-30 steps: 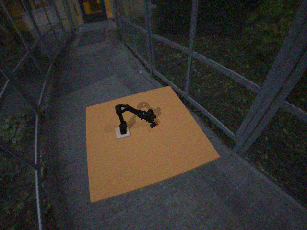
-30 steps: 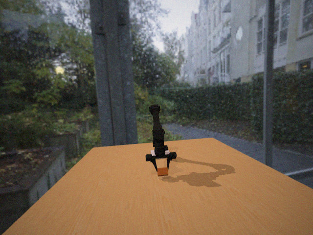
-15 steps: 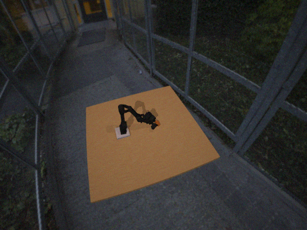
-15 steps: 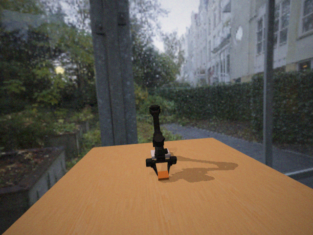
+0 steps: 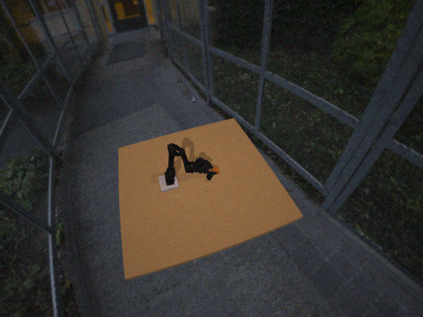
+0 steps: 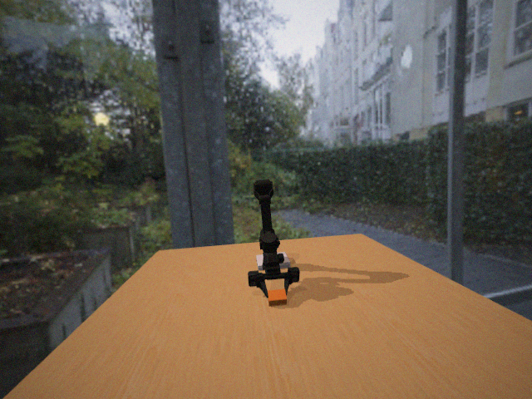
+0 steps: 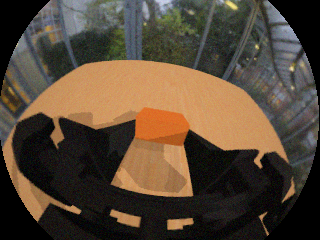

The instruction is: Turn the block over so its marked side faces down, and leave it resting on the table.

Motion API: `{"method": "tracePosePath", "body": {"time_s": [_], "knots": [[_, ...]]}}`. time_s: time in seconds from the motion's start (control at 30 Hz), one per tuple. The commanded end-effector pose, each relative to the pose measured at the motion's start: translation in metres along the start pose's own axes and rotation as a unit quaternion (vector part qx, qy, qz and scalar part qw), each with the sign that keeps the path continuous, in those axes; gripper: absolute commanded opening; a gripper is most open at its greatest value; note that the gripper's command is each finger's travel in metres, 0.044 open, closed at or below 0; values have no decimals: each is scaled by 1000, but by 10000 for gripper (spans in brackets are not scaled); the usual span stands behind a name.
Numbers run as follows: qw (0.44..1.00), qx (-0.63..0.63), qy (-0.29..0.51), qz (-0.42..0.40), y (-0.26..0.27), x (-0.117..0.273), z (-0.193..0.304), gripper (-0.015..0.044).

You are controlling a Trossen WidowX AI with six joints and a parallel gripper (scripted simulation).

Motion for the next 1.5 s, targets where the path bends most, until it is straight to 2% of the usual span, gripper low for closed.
{"method": "tracePosePath", "body": {"time_s": [0.0,0.27,0.7,1.27,1.47], "knots": [[1000,2,-17,-5,-1,8,8,0],[999,3,-46,-10,0,14,7,0],[999,3,-47,-10,0,15,7,0],[999,3,-47,-10,0,15,7,440],[999,3,-47,-10,0,15,7,440]]}}
Point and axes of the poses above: the point midway between the two fingers, 35 mm back from their tips, its own x axis back along the fingers, its own y axis across the jaws, z = x × y, the point moved 2 cm from there along x, back along the fingers, and after that the axes turned 10 degrees about -x, right-handed, at the moved point
